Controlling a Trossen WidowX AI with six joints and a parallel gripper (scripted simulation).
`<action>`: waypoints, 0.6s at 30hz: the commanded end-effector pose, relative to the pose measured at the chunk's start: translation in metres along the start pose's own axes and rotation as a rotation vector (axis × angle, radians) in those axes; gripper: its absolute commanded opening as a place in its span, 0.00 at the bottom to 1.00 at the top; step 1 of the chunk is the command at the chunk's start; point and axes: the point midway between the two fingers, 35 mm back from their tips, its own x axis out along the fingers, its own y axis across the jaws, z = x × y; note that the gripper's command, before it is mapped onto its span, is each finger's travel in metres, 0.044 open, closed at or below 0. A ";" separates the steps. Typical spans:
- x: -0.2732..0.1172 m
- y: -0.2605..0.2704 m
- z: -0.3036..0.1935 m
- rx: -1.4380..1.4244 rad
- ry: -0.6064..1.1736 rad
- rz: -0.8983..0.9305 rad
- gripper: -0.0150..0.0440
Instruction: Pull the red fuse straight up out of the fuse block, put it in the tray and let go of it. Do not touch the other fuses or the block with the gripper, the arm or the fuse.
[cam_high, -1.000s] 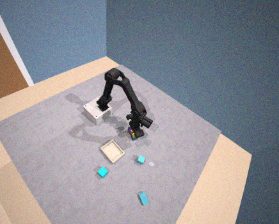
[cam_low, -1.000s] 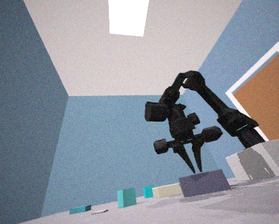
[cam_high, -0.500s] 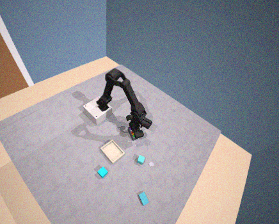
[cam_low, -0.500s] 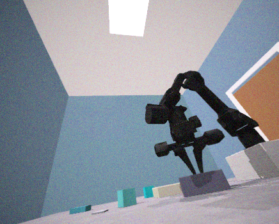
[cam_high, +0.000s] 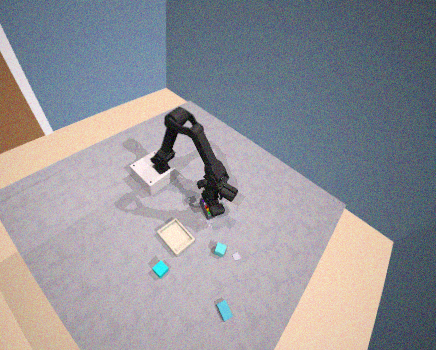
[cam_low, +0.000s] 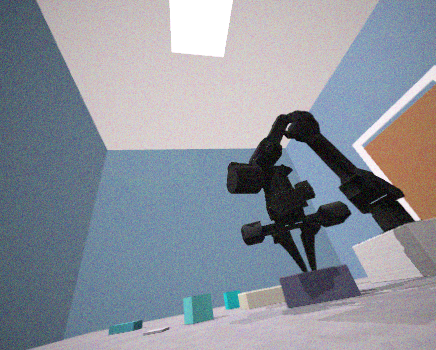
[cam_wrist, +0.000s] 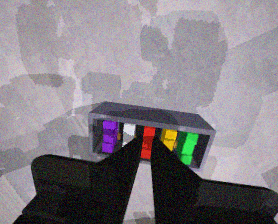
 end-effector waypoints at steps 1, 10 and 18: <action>-0.001 0.000 0.000 0.000 0.000 0.000 0.25; -0.005 0.000 0.000 0.000 0.000 -0.001 0.25; -0.009 -0.001 0.000 0.000 0.000 -0.001 0.25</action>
